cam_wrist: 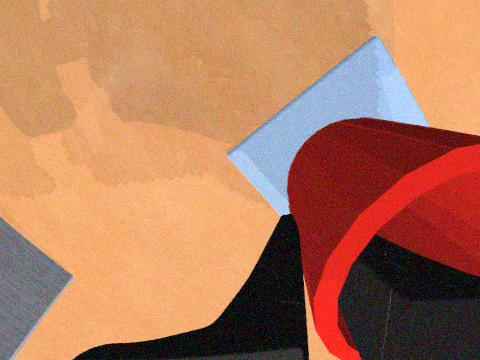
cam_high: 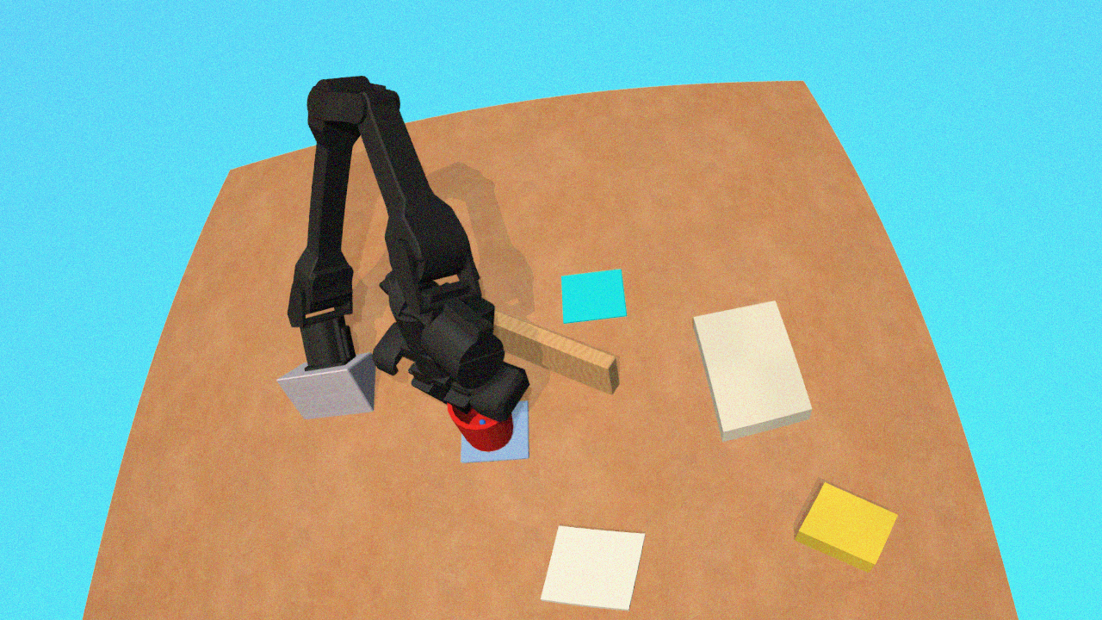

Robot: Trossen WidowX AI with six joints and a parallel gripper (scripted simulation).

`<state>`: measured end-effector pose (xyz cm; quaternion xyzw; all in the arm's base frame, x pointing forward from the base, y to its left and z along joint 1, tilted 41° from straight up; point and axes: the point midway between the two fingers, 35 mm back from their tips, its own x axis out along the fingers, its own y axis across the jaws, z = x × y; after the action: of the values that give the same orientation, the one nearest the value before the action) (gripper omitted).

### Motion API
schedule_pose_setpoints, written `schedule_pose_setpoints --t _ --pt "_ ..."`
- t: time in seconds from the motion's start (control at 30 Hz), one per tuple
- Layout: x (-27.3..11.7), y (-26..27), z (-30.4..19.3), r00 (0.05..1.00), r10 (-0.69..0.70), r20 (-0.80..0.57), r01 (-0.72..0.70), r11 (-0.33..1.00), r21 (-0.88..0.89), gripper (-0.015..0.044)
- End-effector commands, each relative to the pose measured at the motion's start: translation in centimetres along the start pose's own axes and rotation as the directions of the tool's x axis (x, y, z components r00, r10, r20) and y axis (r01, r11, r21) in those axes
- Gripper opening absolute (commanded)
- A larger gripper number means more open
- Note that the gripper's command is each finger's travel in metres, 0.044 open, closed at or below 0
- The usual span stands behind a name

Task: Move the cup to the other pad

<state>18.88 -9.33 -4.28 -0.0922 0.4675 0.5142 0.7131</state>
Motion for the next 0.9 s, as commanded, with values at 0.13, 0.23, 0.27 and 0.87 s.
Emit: schedule_pose_setpoints --t 0.13,0.23,0.27,0.87 --pt "-2.4 -0.4 -0.1 1.0 -0.005 -0.005 0.005 1.0 -0.004 0.0" --pt "-3.3 -0.4 -0.1 1.0 -0.005 -0.005 0.005 1.0 -0.004 0.0" --pt "-3.6 -0.5 -0.1 1.0 -0.005 -0.005 0.005 1.0 -0.003 0.0" --pt "-7.8 -0.5 -0.1 1.0 -0.003 -0.003 0.003 1.0 -0.001 0.0"
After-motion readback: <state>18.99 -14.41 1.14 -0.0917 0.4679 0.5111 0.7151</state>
